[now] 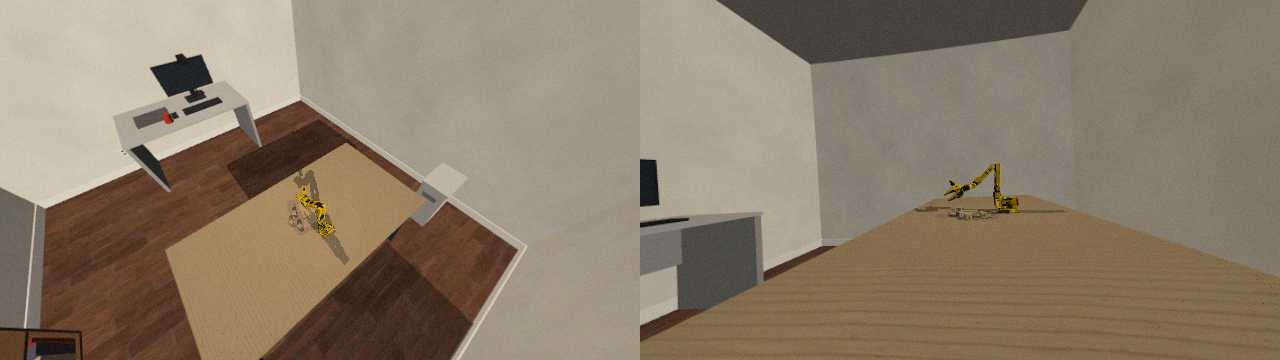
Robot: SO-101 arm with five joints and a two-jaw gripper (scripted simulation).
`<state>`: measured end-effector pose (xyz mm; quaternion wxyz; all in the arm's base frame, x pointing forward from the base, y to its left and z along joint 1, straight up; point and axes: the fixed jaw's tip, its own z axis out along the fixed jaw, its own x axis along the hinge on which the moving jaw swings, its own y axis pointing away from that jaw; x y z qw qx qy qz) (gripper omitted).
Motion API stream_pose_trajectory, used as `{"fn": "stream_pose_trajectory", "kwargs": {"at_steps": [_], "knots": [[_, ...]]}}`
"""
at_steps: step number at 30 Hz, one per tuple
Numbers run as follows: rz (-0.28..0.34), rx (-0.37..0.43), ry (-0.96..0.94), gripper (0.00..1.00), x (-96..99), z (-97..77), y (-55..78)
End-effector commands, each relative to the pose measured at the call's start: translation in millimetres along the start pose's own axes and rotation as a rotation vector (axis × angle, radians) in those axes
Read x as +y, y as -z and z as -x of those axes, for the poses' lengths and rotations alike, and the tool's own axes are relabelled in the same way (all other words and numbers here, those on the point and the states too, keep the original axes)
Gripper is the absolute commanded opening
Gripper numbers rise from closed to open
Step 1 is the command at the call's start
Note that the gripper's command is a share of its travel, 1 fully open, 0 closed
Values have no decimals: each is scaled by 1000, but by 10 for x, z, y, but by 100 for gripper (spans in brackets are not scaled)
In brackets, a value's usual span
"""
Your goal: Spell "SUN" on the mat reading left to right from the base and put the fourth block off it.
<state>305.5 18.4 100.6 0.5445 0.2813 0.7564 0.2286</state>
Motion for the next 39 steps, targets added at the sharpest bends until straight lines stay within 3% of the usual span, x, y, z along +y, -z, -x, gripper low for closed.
{"fn": "stream_pose_trajectory", "kwargs": {"at_steps": [1,6,16,31,39], "knots": [[-58,88,193,32,256,221,-57],[-109,171,285,32,292,248,-23],[-153,262,356,32,343,287,117],[-216,442,509,32,394,328,505],[-235,522,582,32,400,334,641]]}}
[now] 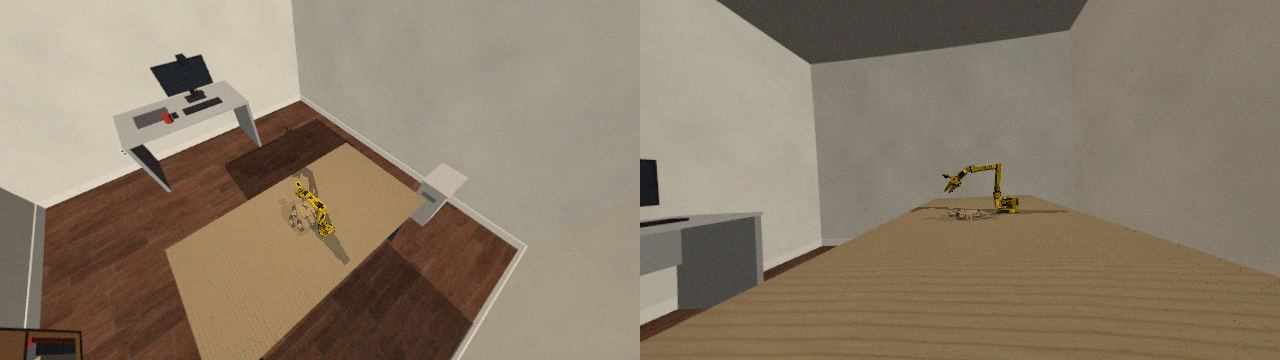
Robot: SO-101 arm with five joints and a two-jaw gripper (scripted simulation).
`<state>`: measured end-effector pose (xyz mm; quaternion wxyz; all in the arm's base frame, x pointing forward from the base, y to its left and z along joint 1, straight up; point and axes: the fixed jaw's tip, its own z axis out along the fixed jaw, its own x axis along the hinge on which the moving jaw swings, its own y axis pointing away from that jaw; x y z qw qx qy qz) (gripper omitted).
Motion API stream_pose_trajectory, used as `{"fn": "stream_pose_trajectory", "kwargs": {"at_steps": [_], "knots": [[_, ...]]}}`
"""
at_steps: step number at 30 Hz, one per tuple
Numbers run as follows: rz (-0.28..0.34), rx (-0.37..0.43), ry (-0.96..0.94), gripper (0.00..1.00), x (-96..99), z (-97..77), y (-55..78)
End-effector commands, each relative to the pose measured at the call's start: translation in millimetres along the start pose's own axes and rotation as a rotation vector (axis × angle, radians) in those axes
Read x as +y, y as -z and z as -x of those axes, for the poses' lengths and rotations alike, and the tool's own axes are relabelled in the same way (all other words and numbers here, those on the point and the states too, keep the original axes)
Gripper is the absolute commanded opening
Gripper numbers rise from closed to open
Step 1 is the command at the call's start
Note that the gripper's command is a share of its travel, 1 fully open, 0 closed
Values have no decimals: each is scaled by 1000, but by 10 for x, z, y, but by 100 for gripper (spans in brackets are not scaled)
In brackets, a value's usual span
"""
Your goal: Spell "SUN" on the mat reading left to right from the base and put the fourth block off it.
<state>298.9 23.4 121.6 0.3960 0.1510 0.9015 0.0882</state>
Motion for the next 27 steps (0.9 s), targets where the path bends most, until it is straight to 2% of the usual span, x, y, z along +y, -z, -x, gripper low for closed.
{"fn": "stream_pose_trajectory", "kwargs": {"at_steps": [1,13,27], "knots": [[-30,143,235,32,47,72,628],[-47,248,369,32,28,23,752],[-48,262,383,32,23,9,785]]}}
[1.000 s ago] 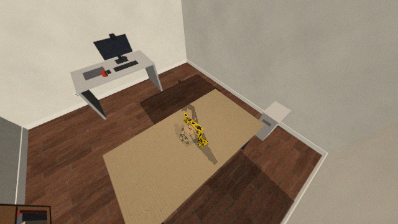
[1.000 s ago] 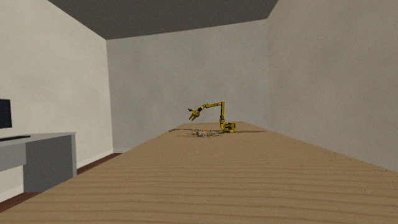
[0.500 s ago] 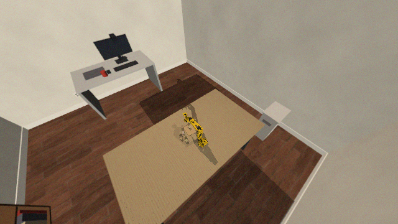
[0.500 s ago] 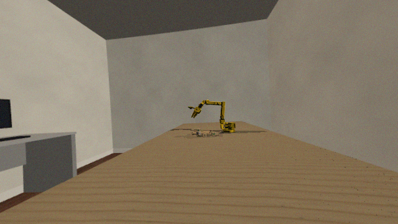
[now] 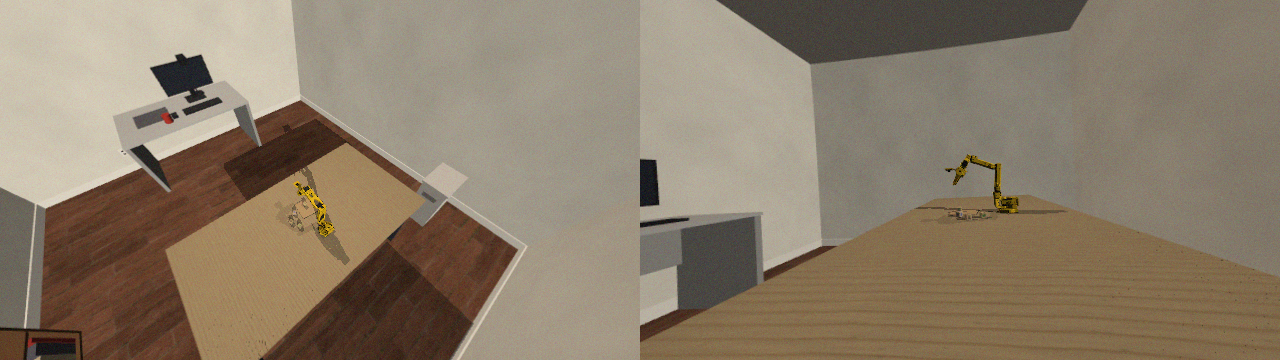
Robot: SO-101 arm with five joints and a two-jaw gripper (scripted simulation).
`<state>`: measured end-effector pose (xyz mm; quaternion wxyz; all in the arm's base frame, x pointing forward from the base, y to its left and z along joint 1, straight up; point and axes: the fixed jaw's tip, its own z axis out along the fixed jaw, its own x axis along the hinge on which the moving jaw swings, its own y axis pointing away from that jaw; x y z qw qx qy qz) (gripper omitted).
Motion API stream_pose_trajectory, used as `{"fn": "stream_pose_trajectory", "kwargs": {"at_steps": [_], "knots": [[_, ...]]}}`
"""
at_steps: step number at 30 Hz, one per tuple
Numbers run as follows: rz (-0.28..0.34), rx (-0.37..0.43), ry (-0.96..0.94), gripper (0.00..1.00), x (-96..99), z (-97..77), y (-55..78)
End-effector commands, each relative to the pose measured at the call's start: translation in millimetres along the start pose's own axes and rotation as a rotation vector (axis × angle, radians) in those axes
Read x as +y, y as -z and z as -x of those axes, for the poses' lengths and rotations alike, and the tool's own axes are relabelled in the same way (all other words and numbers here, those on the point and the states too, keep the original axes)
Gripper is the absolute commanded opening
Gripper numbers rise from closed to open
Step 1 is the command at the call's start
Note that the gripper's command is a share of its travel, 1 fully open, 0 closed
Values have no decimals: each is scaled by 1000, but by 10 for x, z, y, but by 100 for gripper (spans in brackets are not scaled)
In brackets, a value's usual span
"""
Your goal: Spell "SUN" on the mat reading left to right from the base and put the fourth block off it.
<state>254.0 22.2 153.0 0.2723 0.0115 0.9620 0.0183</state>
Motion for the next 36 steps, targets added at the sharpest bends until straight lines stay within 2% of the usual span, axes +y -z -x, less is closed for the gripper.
{"fn": "stream_pose_trajectory", "kwargs": {"at_steps": [1,5,8,11,16,18,22,26,30,36], "knots": [[3,-18,78,32,7,14,255],[3,-8,78,32,7,8,235],[1,26,78,32,5,-15,165],[-2,87,78,32,1,-63,38],[-8,232,78,32,-10,-207,-245],[-8,232,78,32,-10,-207,-245],[-13,351,77,32,-22,-355,-461],[-17,439,77,32,-32,-479,-607],[-19,478,77,32,-36,-538,-669],[-19,482,77,32,-37,-545,-676]]}}
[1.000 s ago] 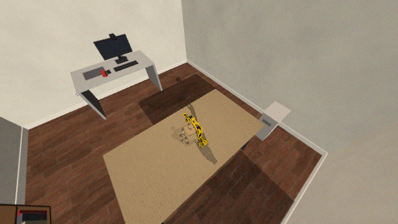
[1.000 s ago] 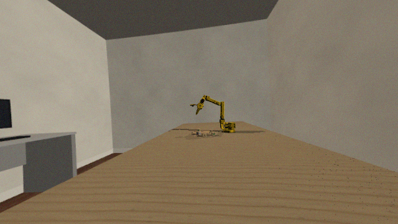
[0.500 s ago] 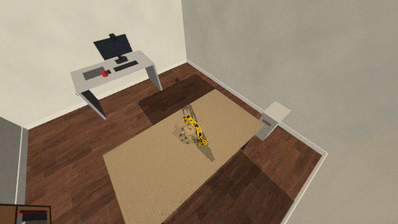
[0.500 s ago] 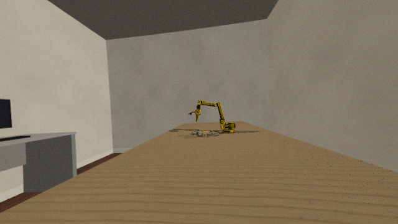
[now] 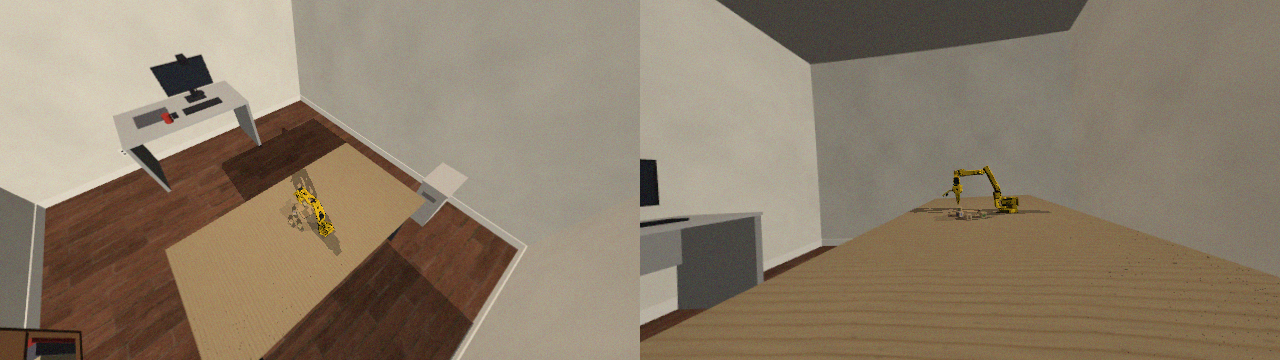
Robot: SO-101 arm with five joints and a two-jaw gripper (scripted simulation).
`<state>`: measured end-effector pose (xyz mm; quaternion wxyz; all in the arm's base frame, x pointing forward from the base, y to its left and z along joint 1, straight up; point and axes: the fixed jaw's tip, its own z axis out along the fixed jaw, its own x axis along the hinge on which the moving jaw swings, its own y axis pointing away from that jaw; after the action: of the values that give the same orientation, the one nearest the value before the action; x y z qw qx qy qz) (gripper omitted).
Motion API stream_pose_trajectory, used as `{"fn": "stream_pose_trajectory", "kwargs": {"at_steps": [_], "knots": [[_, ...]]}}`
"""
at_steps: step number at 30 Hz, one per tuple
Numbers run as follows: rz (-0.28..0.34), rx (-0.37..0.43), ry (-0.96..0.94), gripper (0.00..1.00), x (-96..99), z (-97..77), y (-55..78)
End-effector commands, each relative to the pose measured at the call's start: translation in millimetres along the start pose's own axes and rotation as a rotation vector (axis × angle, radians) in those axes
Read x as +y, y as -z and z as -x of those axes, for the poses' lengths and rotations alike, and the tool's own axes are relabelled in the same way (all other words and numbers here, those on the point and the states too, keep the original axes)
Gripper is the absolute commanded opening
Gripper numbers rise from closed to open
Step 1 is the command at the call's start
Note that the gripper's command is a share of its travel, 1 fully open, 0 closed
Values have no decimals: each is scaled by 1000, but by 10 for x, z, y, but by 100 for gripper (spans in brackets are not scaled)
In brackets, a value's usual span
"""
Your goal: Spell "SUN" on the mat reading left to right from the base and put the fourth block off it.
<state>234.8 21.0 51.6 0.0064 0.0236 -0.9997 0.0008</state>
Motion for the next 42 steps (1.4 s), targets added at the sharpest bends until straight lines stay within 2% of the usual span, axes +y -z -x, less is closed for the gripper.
{"fn": "stream_pose_trajectory", "kwargs": {"at_steps": [1,16,17,42], "knots": [[2,-83,7,32,8,79,153],[2,-83,7,32,8,79,153],[2,-93,5,32,2,64,215],[2,-93,5,32,2,69,192]]}}
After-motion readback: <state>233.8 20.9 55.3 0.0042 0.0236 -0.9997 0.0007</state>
